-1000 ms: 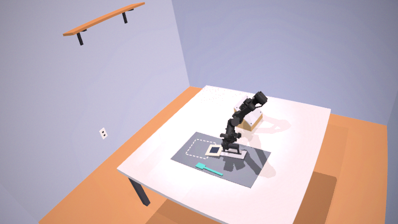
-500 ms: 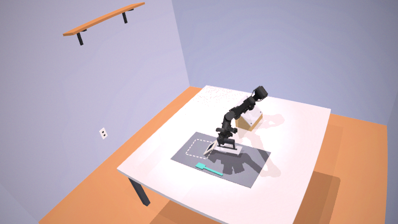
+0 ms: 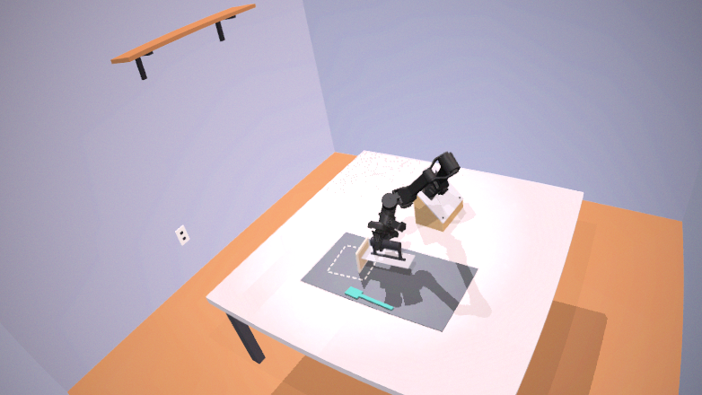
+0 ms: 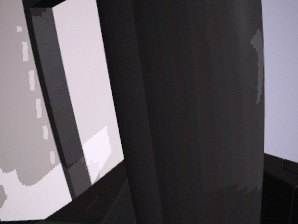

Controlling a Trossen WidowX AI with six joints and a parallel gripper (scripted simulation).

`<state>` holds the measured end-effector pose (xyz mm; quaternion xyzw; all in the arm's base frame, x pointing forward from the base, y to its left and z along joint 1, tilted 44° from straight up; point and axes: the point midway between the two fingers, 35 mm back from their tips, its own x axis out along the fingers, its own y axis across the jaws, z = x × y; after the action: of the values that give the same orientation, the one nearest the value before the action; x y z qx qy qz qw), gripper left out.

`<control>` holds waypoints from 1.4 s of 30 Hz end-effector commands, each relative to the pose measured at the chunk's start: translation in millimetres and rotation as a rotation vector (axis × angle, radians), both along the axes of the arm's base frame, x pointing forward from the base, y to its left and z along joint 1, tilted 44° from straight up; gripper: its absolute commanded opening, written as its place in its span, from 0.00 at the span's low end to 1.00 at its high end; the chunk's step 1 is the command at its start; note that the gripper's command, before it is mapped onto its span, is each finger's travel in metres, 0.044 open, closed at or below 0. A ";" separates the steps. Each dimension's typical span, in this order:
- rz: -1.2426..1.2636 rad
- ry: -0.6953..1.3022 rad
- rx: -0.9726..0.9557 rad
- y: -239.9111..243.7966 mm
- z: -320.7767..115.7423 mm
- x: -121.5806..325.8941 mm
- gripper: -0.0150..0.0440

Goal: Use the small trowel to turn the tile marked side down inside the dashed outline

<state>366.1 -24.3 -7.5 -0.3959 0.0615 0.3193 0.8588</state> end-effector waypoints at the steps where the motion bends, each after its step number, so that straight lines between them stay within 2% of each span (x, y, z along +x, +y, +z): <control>1: -0.003 -0.014 -0.005 -9.5 -6.5 3.9 0.25; 8: -0.003 -0.014 -0.005 -9.2 -5.0 3.9 0.25; 28: -0.003 -0.013 -0.003 12.7 52.4 -8.1 0.25; 42: -0.003 -0.013 -0.003 13.5 54.1 -8.8 0.25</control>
<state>356.8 -9.4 45.9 -0.3994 0.0548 0.3190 0.8577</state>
